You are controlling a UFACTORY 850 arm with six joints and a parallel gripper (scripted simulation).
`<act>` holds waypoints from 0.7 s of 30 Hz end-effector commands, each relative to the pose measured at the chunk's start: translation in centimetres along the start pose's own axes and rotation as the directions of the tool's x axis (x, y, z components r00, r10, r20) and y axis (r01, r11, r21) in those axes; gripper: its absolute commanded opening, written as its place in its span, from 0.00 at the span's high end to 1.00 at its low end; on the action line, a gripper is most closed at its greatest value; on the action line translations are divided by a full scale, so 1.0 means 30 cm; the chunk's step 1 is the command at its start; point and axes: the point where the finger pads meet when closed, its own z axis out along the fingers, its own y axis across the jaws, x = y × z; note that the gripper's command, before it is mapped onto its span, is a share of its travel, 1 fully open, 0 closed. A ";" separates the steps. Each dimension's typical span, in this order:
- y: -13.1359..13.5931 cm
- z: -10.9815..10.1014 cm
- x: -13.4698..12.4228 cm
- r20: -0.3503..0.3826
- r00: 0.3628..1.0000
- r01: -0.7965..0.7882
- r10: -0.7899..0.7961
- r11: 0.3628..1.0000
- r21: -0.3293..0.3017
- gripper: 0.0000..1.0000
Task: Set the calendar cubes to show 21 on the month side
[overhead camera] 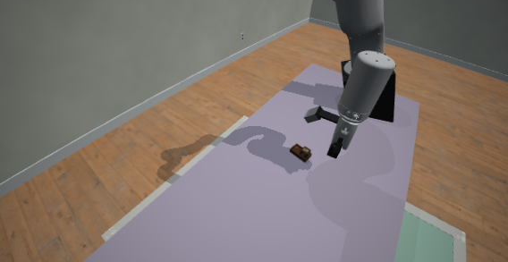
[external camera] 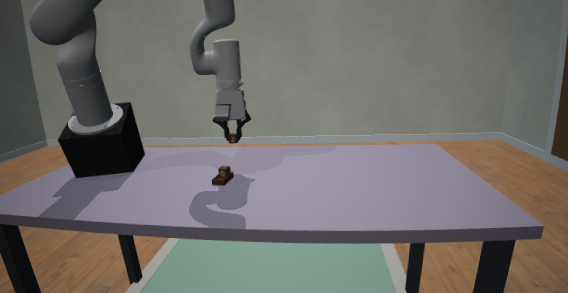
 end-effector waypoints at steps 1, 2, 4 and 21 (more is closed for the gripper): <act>-0.002 -0.002 0.000 0.000 0.998 0.062 -0.062 0.998 0.001 0.73; -0.002 -0.002 0.000 0.000 0.996 0.087 -0.087 0.996 0.001 0.73; -0.002 -0.002 0.000 0.000 0.989 0.150 -0.150 0.989 0.001 0.73; 0.000 -0.002 0.000 0.000 0.809 0.588 -0.588 0.809 0.001 0.73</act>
